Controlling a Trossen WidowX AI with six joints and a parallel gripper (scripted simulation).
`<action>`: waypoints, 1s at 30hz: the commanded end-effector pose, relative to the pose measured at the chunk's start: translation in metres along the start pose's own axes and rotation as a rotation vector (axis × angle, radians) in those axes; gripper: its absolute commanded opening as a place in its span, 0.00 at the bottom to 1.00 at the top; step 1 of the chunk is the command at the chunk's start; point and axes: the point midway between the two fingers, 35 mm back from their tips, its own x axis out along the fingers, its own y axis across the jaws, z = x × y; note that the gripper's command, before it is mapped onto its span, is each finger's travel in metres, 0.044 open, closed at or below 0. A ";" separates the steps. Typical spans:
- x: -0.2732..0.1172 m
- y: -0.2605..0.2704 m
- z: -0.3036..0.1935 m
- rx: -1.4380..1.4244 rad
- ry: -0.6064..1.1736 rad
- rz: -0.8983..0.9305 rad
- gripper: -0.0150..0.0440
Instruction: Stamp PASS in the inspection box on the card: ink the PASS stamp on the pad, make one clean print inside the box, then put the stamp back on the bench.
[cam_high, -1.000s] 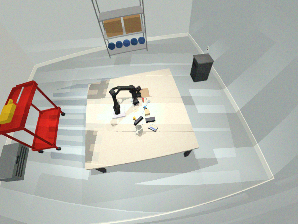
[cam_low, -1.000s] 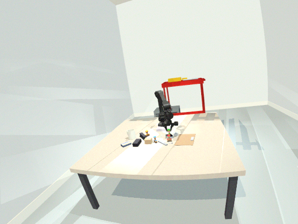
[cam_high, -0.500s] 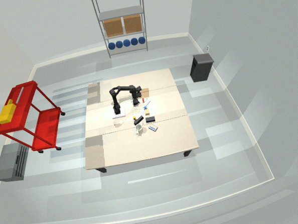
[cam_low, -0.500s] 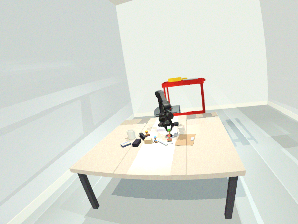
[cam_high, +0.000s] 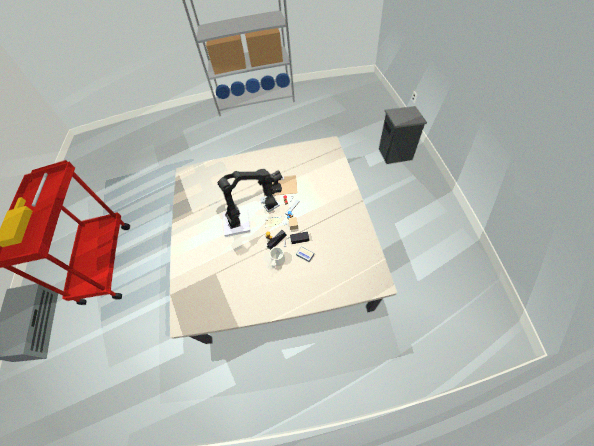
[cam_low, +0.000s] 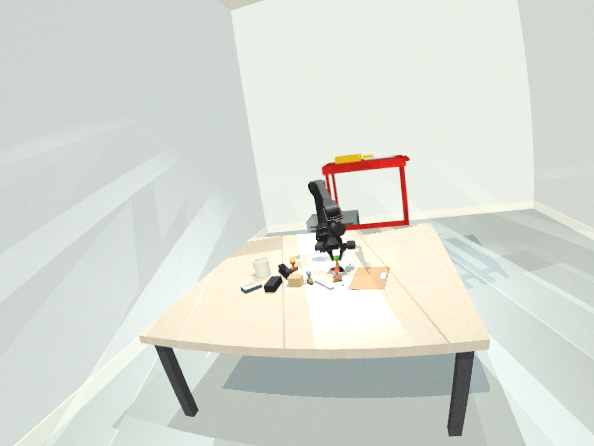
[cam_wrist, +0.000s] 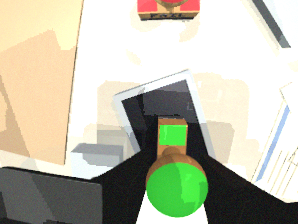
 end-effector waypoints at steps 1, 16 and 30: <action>-0.004 0.000 0.000 0.000 0.000 -0.003 0.25; -0.028 -0.001 0.002 0.000 0.000 -0.003 0.25; -0.050 -0.002 0.001 0.000 0.000 -0.003 0.25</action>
